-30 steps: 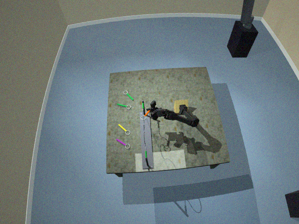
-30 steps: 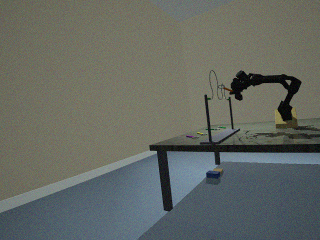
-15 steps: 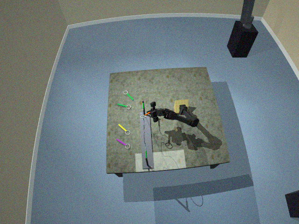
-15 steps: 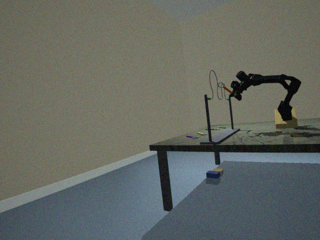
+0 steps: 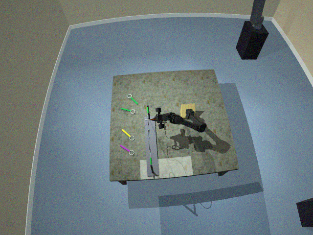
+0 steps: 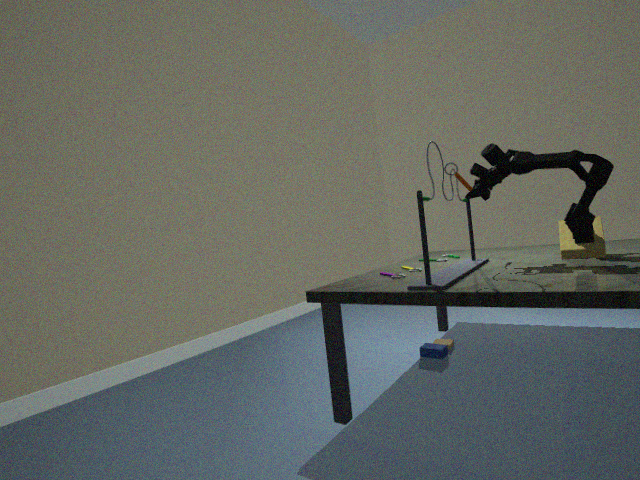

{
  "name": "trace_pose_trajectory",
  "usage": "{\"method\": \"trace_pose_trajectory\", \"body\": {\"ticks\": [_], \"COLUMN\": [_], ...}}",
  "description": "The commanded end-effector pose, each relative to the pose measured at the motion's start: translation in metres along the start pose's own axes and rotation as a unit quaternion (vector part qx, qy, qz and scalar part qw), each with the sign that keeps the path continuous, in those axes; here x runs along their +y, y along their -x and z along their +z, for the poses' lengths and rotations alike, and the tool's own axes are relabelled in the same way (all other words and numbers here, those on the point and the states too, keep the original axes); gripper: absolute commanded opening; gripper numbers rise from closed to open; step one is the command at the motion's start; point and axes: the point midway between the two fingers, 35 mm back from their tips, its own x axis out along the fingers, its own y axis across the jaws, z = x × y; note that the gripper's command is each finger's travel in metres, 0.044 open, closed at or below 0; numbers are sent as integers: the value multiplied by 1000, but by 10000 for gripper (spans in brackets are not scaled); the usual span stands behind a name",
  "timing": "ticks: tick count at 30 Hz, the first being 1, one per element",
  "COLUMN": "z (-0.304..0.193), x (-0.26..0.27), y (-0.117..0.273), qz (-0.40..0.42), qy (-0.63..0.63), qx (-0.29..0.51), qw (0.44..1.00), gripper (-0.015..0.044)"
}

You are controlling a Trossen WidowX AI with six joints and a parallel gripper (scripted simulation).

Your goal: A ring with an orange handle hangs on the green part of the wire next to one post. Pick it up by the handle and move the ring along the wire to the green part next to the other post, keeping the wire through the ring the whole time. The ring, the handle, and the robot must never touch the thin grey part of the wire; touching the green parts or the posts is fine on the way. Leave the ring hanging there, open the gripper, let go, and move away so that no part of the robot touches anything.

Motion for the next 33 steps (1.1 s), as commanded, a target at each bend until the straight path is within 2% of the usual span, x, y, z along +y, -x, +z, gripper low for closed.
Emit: {"method": "trace_pose_trajectory", "body": {"ticks": [1, 17, 33], "z": [-3, 3, 16], "x": [5, 30, 51], "y": [-1, -1, 4], "qz": [21, 110, 196], "qy": [-36, -196, -348], "qx": [-1, -22, -42], "qw": [999, 974, 916], "gripper": [-150, -150, -150]}}
